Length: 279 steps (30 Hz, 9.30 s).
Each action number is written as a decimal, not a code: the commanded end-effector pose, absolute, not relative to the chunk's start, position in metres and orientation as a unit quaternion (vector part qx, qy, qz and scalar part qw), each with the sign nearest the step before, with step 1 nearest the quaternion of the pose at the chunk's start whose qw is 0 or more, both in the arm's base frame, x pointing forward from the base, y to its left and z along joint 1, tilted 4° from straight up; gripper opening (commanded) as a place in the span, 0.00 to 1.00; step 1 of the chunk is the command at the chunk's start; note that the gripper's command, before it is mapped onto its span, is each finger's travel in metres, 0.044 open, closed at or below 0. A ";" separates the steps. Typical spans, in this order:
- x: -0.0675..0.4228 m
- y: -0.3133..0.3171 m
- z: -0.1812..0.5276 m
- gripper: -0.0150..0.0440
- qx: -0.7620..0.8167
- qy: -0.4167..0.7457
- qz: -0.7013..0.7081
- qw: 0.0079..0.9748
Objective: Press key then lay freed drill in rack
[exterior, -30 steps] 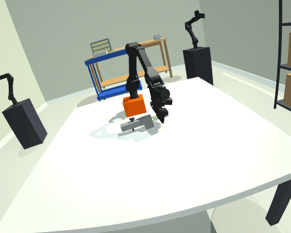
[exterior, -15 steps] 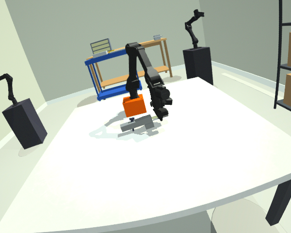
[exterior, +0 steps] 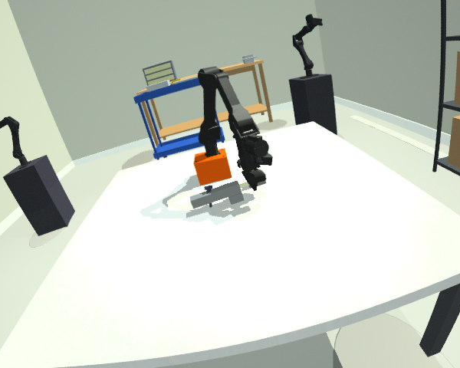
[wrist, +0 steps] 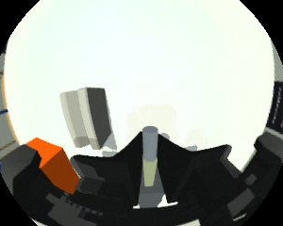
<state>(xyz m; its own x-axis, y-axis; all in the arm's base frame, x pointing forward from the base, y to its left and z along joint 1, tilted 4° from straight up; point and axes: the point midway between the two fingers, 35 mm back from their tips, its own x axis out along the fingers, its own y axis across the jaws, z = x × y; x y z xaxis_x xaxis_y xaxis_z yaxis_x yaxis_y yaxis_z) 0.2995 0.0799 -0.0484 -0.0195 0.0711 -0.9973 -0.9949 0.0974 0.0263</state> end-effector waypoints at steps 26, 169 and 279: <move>0.304 0.110 -0.043 0.25 -0.452 0.510 0.498 0.535; 0.283 0.144 -0.001 0.25 -0.451 0.510 0.499 0.535; 0.231 0.163 0.016 1.00 -0.450 0.511 0.501 0.535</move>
